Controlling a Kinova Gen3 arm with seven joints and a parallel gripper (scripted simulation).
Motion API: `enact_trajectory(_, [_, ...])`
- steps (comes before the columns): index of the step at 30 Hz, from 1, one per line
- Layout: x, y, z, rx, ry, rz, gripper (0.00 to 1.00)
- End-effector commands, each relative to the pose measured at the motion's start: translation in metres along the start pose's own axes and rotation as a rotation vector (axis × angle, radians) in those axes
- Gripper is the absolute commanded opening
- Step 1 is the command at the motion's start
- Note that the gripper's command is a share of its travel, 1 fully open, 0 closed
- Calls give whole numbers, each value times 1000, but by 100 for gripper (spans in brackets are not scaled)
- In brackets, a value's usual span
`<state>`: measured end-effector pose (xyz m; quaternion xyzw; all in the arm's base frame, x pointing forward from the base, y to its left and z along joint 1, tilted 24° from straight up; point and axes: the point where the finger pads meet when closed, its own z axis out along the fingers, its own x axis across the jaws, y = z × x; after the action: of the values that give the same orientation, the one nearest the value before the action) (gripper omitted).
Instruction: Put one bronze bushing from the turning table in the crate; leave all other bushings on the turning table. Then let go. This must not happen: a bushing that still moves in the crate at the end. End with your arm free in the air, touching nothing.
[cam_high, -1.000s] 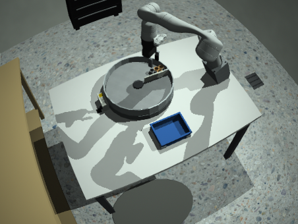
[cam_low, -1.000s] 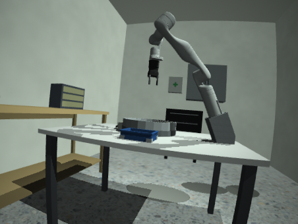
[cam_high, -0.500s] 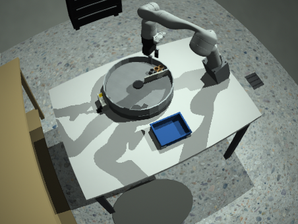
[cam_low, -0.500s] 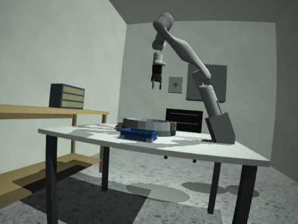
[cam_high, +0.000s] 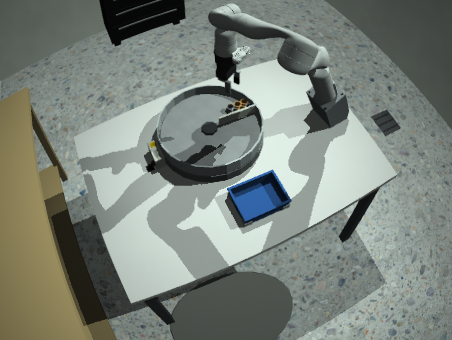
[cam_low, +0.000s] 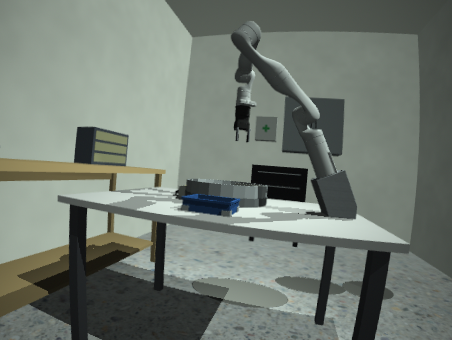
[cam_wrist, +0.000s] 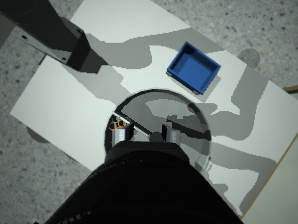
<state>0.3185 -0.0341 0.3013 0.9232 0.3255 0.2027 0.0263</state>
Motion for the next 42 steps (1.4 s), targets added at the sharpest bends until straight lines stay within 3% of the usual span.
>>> enact_trajectory(1, [-5,6,-1,6,16,30,100])
enact_trajectory(9, [-5,6,-1,6,16,30,100])
enact_trajectory(14, [-43,31,24,5,14,27,100])
enact_trajectory(26, [-43,31,24,5,14,27,100])
enact_trajectory(31, [-81,56,49,5,11,23,100])
enact_trajectory(42, [-81,56,49,5,11,23,100])
